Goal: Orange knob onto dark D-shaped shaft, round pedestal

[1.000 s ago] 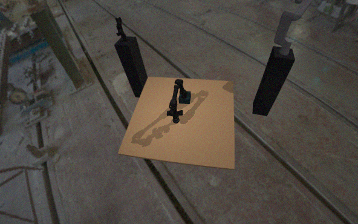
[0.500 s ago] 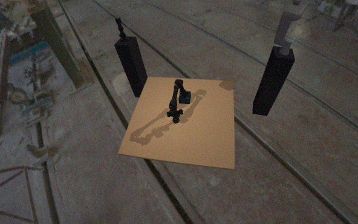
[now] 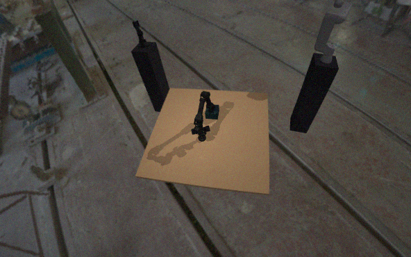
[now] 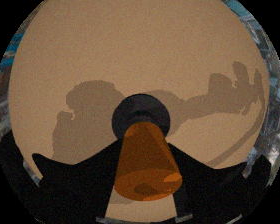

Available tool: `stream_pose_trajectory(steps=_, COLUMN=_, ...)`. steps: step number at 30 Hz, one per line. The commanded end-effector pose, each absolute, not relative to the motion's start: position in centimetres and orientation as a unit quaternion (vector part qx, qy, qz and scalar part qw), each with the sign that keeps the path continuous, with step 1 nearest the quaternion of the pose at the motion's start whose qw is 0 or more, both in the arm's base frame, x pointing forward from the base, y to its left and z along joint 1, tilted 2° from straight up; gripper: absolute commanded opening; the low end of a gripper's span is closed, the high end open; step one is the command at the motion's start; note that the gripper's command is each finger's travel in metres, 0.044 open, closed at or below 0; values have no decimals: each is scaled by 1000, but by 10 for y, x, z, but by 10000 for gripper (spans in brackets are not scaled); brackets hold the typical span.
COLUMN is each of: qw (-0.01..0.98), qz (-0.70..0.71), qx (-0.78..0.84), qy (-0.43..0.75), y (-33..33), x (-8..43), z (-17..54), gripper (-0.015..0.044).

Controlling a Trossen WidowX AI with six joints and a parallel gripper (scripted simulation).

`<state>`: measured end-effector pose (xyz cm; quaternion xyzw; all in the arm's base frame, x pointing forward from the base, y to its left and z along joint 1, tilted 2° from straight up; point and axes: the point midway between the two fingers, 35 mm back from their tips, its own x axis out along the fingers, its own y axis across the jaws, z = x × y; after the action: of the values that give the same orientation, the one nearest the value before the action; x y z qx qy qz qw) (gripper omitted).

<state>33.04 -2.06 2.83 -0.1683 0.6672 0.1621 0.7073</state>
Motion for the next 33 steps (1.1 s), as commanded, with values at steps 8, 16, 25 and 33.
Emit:
stream_pose_trajectory(steps=8, qw=704, qz=183, qx=-189, qy=659, y=-20, x=330, z=33, gripper=0)
stream_pose_trajectory(steps=16, qw=687, qz=233, qx=-243, qy=643, y=-20, x=325, z=29, gripper=0)
stream_pose_trajectory(steps=25, qw=687, qz=233, qx=-243, qy=643, y=-20, x=326, z=27, gripper=0)
stream_pose_trajectory(steps=33, qw=687, qz=233, qx=-243, qy=643, y=-20, x=326, z=29, gripper=0)
